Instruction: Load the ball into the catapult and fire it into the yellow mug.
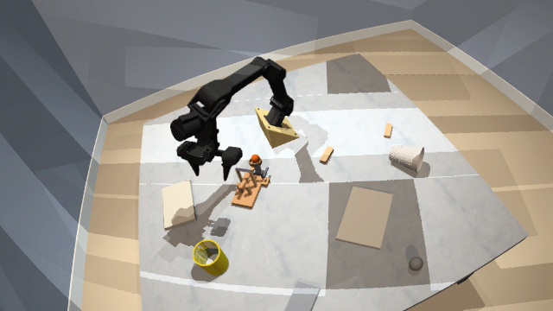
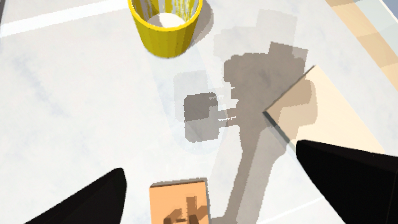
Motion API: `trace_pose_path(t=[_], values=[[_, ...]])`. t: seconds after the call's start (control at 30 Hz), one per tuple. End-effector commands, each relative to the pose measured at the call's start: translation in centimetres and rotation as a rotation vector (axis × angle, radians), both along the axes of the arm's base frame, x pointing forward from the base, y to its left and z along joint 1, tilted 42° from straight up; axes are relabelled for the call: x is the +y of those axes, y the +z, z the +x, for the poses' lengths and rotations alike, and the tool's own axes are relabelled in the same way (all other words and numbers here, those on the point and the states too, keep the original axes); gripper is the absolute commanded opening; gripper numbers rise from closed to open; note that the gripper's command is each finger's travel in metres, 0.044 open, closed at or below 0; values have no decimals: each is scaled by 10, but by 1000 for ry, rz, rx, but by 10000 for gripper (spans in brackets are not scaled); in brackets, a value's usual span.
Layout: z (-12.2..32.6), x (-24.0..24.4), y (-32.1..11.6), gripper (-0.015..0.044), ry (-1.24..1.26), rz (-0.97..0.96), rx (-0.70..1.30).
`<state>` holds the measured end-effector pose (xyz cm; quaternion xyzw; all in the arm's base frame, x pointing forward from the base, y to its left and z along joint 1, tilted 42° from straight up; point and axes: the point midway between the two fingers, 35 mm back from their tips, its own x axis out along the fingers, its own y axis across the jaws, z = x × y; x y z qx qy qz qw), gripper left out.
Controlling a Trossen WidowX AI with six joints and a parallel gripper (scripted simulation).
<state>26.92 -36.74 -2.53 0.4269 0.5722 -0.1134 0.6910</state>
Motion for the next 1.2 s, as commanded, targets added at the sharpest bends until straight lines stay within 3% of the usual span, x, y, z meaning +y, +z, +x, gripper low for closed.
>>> trace_pose_path(t=[0.0,0.2,0.87,1.17], values=[[31,-31,-2,440,-39,-72,-103],[64,-65,5,440,-70,-164,-233],[65,-66,5,440,-70,-167,-237],[65,-66,5,204,-70,-167,-237]])
